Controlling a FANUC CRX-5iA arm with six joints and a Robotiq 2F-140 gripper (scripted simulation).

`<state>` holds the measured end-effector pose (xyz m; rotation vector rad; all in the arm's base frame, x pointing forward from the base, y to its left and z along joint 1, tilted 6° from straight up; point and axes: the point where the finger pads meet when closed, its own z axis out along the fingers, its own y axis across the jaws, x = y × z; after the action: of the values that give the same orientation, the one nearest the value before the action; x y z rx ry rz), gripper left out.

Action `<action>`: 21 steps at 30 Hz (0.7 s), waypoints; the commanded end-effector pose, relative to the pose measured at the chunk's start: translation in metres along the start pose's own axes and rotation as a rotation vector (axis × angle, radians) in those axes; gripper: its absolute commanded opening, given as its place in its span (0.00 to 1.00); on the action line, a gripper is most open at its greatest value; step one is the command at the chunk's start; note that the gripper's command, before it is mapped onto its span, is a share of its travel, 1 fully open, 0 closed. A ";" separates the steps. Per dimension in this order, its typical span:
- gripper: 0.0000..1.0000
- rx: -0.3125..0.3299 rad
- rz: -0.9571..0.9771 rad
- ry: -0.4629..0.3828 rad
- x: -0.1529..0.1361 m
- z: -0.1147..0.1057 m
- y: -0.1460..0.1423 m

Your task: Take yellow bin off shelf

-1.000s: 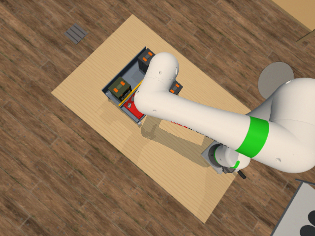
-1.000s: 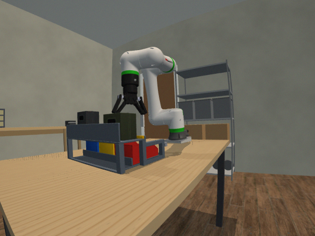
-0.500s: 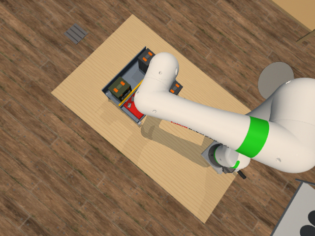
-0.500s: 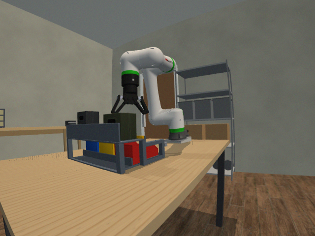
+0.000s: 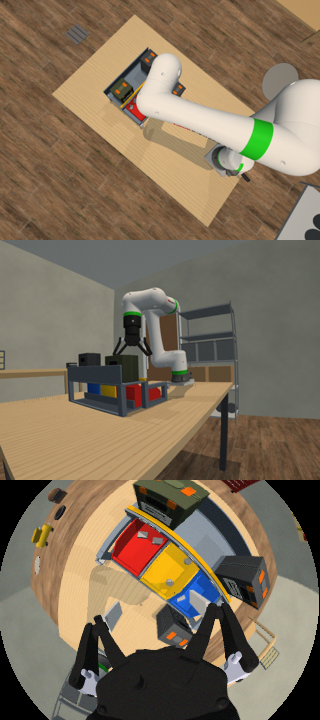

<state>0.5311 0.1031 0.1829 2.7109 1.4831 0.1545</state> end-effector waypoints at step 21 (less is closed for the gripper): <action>1.00 0.000 0.468 0.000 0.000 0.000 0.000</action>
<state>0.5311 0.1031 0.1829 2.9189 1.0635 0.1645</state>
